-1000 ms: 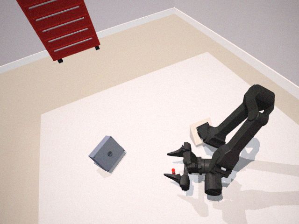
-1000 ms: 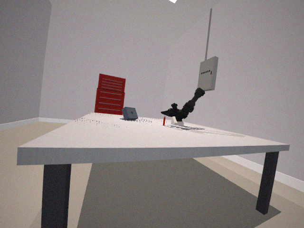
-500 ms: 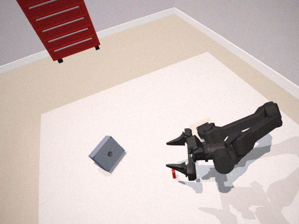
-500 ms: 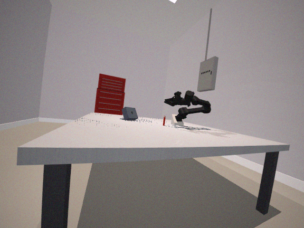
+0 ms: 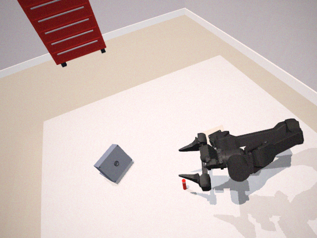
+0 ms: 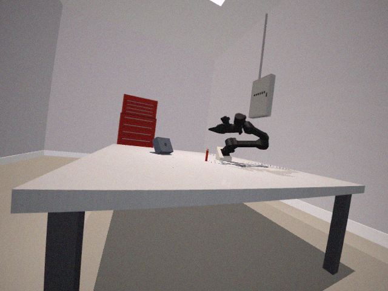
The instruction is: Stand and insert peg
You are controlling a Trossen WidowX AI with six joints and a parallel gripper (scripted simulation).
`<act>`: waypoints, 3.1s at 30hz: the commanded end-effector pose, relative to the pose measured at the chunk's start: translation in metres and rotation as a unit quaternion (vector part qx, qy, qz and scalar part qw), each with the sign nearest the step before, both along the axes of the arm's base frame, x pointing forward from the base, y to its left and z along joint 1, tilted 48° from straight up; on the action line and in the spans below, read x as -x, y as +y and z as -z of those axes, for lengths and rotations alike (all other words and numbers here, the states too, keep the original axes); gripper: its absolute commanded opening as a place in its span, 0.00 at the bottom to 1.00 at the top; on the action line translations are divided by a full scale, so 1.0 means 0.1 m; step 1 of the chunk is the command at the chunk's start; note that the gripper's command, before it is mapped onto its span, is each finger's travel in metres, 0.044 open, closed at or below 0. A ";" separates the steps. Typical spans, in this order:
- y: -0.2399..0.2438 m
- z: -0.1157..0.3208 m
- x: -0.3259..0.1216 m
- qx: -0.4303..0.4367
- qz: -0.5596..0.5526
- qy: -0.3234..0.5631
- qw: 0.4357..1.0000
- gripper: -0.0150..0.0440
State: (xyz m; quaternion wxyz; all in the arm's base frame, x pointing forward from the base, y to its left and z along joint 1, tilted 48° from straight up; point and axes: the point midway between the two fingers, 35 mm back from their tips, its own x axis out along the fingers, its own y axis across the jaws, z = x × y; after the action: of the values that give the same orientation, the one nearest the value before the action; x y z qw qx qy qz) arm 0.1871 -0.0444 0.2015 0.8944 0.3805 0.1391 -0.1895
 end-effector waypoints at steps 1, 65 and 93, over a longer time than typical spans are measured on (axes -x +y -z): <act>0.03 0.08 -0.02 0.010 -0.030 0.056 0.998 1.00; 0.56 0.54 -0.33 -0.217 -0.523 0.327 0.756 1.00; 0.83 0.79 -0.37 -0.215 -0.522 0.328 0.757 1.00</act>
State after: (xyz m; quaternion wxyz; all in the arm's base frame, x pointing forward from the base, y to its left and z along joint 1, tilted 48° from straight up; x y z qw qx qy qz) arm 0.2246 0.0336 0.1260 0.6498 0.3437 0.6386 0.2276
